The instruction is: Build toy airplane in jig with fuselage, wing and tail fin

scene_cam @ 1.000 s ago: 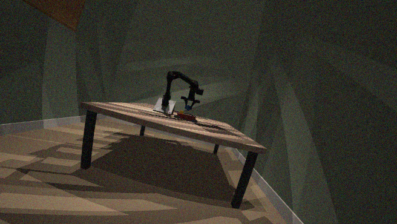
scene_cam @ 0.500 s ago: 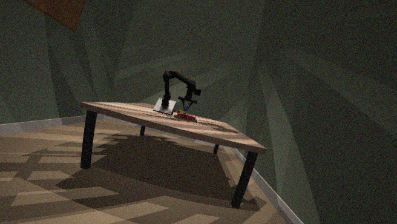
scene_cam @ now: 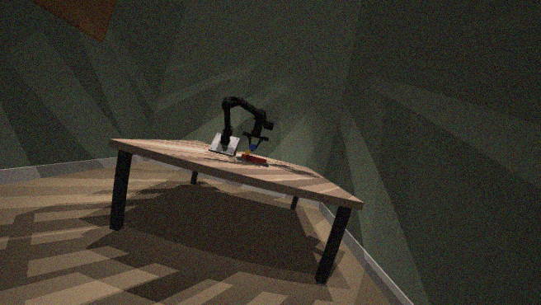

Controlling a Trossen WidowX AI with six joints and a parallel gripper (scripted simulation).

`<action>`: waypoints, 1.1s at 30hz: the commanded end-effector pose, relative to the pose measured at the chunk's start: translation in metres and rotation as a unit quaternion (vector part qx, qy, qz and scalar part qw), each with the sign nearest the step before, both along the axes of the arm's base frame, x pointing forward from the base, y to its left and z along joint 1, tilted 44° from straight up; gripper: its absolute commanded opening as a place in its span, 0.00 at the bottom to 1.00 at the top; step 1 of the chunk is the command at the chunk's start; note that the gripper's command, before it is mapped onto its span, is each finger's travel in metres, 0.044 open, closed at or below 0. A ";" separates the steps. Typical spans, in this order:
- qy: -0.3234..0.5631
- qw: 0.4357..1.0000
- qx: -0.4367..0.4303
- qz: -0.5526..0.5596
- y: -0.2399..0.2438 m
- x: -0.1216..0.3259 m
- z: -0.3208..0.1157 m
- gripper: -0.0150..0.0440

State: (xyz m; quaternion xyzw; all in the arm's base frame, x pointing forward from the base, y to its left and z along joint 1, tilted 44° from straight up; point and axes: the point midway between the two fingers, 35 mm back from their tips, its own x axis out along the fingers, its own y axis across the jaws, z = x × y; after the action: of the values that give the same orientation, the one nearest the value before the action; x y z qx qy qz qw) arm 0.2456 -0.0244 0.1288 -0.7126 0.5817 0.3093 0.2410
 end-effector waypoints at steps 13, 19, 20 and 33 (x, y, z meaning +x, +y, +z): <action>0.000 1.000 -0.002 0.002 -0.014 0.004 -0.014 0.59; 0.000 1.000 -0.002 0.002 -0.021 0.005 -0.021 0.59; 0.000 1.000 -0.002 0.002 -0.022 0.005 -0.022 0.59; -0.002 1.000 0.000 -0.001 -0.027 0.006 -0.026 0.54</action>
State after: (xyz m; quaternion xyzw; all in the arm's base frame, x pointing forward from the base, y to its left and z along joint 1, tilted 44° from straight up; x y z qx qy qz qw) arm 0.2517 -0.0516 0.1023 -0.7130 0.5816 0.3084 0.2413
